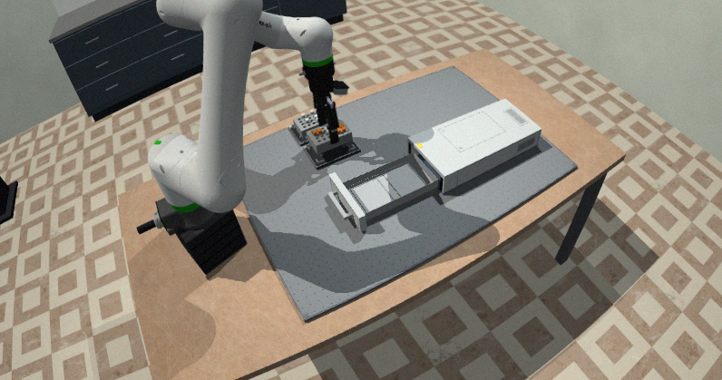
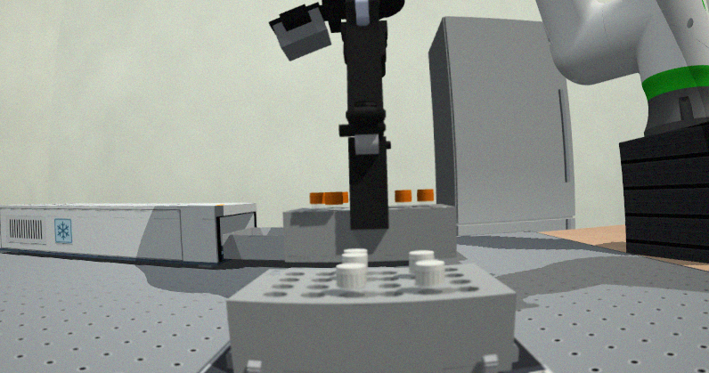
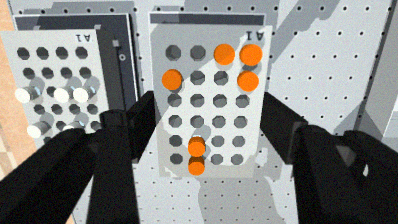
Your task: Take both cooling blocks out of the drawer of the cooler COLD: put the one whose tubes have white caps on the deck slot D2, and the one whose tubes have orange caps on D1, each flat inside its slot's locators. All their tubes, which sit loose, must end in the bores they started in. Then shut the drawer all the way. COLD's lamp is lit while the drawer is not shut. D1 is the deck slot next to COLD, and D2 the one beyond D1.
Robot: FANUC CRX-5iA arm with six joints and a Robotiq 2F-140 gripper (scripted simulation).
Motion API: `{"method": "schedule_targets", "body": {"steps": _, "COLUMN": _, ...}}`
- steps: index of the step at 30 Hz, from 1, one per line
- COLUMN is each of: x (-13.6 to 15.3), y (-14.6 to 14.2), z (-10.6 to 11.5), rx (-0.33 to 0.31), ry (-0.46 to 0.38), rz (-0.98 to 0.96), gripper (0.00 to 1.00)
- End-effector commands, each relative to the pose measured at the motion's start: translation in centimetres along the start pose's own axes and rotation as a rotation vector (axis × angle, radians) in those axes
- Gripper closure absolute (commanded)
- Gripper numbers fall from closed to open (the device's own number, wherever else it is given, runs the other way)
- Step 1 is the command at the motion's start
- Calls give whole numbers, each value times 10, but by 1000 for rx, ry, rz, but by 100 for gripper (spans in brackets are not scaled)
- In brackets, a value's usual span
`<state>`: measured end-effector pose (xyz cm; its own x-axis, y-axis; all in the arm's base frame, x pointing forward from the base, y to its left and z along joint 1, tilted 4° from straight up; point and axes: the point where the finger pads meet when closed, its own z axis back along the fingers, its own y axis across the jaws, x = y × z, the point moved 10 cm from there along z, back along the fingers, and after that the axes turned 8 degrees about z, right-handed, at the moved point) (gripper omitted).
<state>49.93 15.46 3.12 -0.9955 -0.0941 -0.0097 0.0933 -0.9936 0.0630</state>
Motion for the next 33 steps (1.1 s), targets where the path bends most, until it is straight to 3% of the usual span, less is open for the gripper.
{"method": "schedule_targets", "body": {"steps": 1, "x": -1, "y": 0, "z": 2, "rx": 0, "ry": 2, "rz": 0, "gripper": 90}}
{"method": "schedule_targets", "body": {"steps": 22, "x": -1, "y": 0, "z": 9, "rx": 0, "ry": 2, "rz": 0, "gripper": 90}}
{"method": "schedule_targets", "body": {"steps": 33, "x": -1, "y": 0, "z": 1, "rx": 0, "ry": 2, "rz": 0, "gripper": 90}}
